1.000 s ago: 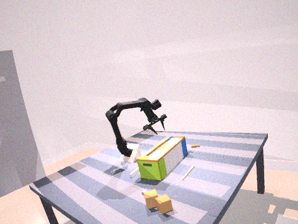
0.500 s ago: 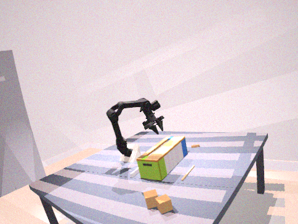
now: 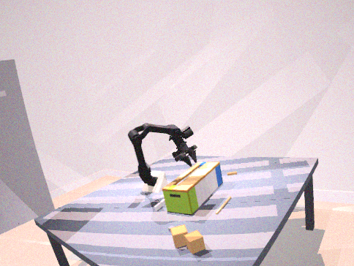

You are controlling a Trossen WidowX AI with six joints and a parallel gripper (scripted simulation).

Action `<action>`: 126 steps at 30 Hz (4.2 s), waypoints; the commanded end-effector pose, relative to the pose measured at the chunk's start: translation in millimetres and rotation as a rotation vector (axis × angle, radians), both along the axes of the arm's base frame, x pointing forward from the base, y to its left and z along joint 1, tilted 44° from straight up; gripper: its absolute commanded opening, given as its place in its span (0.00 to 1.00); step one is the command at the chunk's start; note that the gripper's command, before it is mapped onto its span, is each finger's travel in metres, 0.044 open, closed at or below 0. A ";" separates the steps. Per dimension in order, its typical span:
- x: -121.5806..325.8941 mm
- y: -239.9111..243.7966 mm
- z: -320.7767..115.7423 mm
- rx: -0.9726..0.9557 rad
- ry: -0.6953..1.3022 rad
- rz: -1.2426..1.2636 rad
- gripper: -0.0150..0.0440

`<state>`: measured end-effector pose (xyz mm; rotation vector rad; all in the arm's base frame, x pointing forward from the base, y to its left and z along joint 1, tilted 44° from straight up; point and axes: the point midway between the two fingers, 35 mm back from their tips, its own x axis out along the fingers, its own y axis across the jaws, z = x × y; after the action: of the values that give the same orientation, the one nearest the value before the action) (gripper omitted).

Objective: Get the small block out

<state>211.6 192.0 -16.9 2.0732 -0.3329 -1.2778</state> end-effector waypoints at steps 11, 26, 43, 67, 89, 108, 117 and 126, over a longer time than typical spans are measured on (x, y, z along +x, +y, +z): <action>1.5 -43.3 -38.2 -0.035 0.013 -0.001 0.74; 2.9 -59.8 -56.3 -0.035 0.013 -0.001 0.74; 2.4 -80.0 -74.0 -0.037 0.012 -0.001 0.74; 0.1 -46.0 -41.4 -0.028 0.009 -0.004 0.25; -1.3 22.2 49.7 -0.042 0.216 0.346 0.25; -1.4 22.7 50.7 -0.043 0.218 0.350 0.25; -1.4 22.7 50.7 -0.043 0.218 0.350 0.25; -1.4 22.7 50.7 -0.043 0.218 0.350 0.25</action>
<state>210.3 213.8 33.2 1.8370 0.0904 -1.2494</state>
